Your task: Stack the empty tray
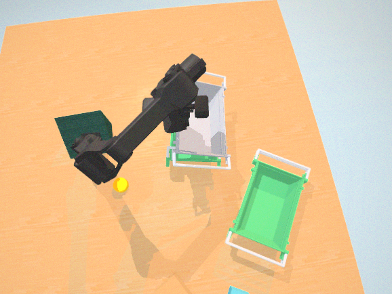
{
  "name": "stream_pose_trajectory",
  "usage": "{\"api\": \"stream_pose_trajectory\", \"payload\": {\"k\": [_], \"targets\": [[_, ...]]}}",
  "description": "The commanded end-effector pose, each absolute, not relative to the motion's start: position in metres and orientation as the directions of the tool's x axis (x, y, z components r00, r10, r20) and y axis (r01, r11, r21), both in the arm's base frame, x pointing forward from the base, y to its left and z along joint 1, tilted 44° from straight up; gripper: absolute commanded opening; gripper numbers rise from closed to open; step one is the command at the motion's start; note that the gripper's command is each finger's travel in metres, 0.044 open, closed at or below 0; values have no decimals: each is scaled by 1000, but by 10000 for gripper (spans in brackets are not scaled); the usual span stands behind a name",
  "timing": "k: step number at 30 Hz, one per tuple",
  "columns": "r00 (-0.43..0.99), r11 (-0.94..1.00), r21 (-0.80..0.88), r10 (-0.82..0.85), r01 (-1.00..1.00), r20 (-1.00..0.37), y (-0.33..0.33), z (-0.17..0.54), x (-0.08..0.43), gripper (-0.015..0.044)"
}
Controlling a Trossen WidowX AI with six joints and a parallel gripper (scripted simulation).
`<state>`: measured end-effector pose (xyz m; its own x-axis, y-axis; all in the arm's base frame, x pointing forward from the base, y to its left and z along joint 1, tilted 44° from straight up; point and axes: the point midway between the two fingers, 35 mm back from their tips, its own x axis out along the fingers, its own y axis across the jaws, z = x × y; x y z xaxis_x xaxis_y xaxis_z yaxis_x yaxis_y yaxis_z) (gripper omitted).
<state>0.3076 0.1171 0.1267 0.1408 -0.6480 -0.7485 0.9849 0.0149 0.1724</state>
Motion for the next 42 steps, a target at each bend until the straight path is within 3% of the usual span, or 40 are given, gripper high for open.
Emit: {"api": "stream_pose_trajectory", "payload": {"k": [1, 42], "targets": [[142, 6, 184, -658, 983, -739, 113, 121, 310, 0], [84, -49, 160, -685, 986, -723, 95, 93, 301, 0]]}}
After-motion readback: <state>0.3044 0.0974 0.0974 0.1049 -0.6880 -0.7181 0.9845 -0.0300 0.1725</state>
